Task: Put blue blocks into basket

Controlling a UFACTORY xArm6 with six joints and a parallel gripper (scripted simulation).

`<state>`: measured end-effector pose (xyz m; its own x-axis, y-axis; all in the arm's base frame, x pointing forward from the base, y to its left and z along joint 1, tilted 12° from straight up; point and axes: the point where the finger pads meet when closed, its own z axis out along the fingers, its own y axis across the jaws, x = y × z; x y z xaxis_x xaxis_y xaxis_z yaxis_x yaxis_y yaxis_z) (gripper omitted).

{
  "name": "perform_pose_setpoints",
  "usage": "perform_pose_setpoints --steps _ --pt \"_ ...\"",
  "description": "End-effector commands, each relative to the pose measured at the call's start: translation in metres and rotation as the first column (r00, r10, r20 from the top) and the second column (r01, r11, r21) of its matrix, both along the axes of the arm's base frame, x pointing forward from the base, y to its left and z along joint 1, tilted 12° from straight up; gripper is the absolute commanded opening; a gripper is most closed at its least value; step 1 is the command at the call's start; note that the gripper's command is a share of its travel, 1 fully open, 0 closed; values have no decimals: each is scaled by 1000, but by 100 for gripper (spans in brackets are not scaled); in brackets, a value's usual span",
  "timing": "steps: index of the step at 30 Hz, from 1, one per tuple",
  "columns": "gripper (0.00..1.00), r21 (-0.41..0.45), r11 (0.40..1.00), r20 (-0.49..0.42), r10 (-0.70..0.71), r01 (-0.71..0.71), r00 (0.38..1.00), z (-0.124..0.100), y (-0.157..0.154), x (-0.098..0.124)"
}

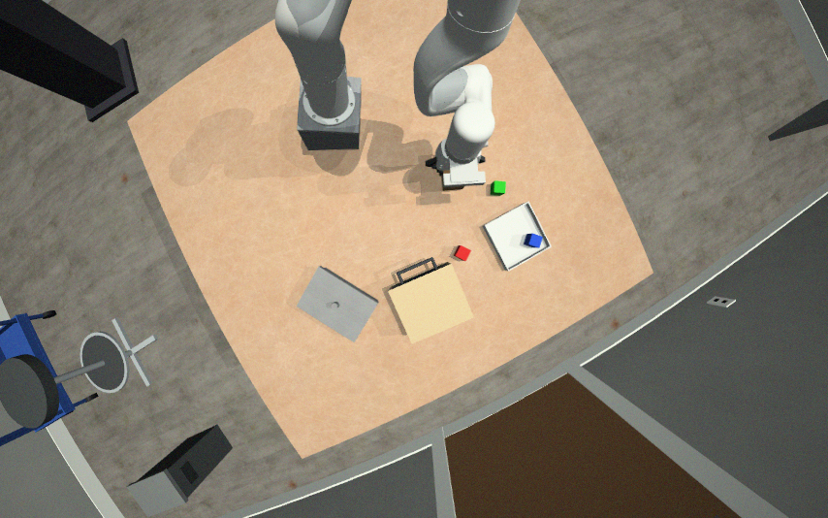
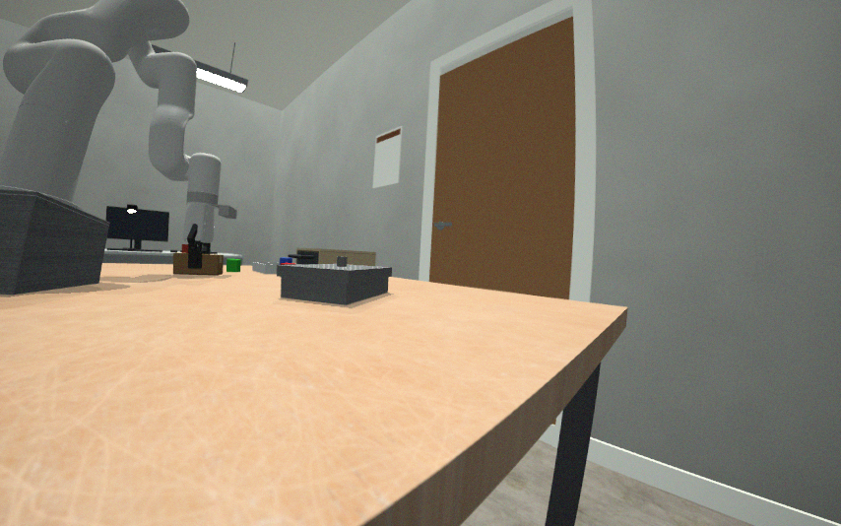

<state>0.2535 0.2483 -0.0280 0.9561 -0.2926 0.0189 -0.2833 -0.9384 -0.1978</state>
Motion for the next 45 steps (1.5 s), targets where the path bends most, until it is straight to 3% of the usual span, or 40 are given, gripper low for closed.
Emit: perform_pose_setpoints --steps 1,12,26,38,45 --pt "62 2 1000 2 0 0 1000 3 0 1" --pt "62 2 1000 2 0 0 1000 15 -2 0" --pt "62 1 1000 2 0 0 1000 49 -8 -3" --pt "62 2 1000 2 0 0 1000 121 -22 -9" --pt "62 2 1000 2 0 0 1000 140 -26 -10"
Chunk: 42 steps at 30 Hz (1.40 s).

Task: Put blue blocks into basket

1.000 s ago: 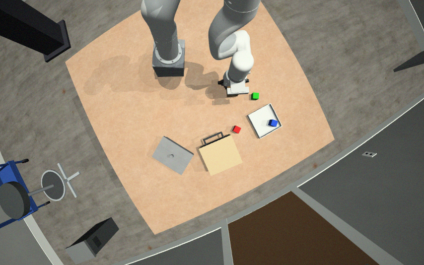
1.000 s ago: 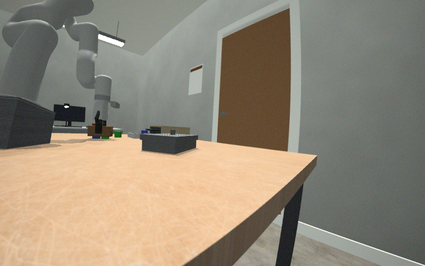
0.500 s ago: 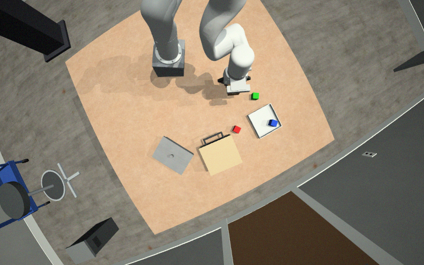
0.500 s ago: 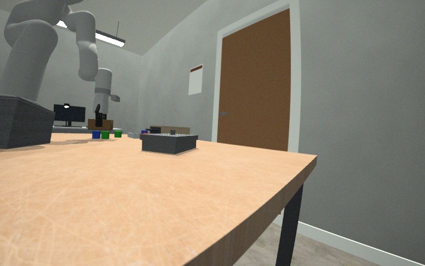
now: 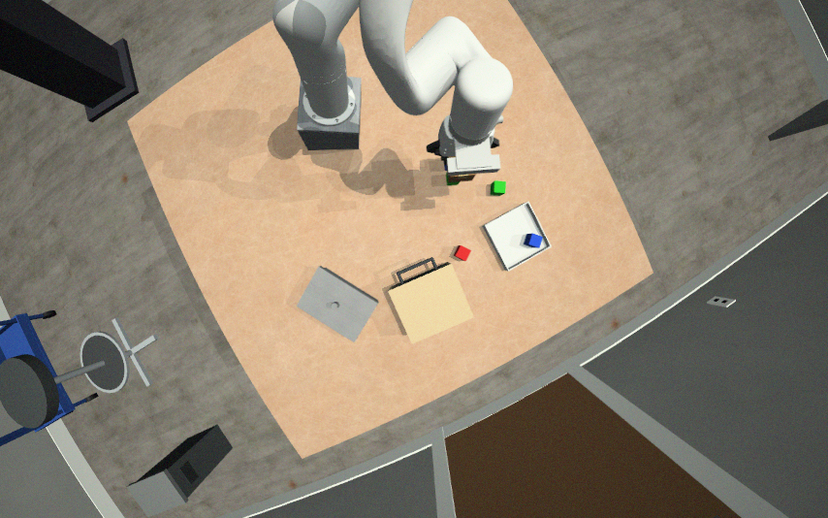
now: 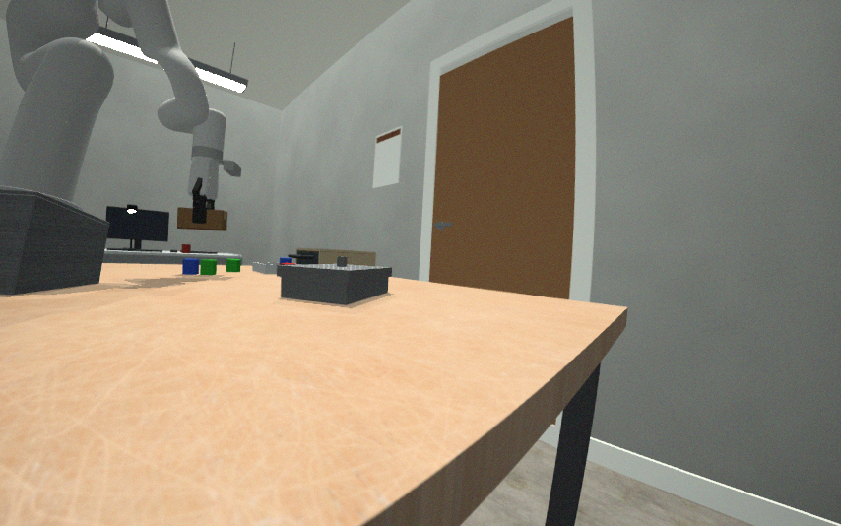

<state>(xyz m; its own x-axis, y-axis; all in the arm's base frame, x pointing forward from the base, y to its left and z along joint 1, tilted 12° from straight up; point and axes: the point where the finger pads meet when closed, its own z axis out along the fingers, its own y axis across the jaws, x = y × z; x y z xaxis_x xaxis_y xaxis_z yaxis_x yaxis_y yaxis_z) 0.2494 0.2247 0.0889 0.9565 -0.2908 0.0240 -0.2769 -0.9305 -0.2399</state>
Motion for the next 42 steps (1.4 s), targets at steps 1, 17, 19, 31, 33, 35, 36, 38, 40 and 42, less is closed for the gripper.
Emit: perform_pose_setpoints --steps 1,17,19,31,33,35,36,38,40,42 --pt "62 -38 999 -15 -3 3 1000 26 -3 -6" --pt "62 -38 999 -15 -3 3 1000 35 -4 -7" --pt "62 -40 999 -16 -4 3 1000 34 -7 -5" --pt "62 -70 997 -35 -31 29 999 14 -115 44" --pt "62 -69 997 -37 -35 33 999 8 -144 50" --pt "62 -64 997 -40 -43 41 998 5 -160 47" --pt "62 -60 997 -40 -47 44 998 3 -169 46" --pt "62 -51 997 -38 -54 52 998 0 -188 44" --pt "62 -43 997 -34 -60 58 998 -4 -208 41" --pt "62 -38 997 -31 -64 63 997 -8 -227 38"
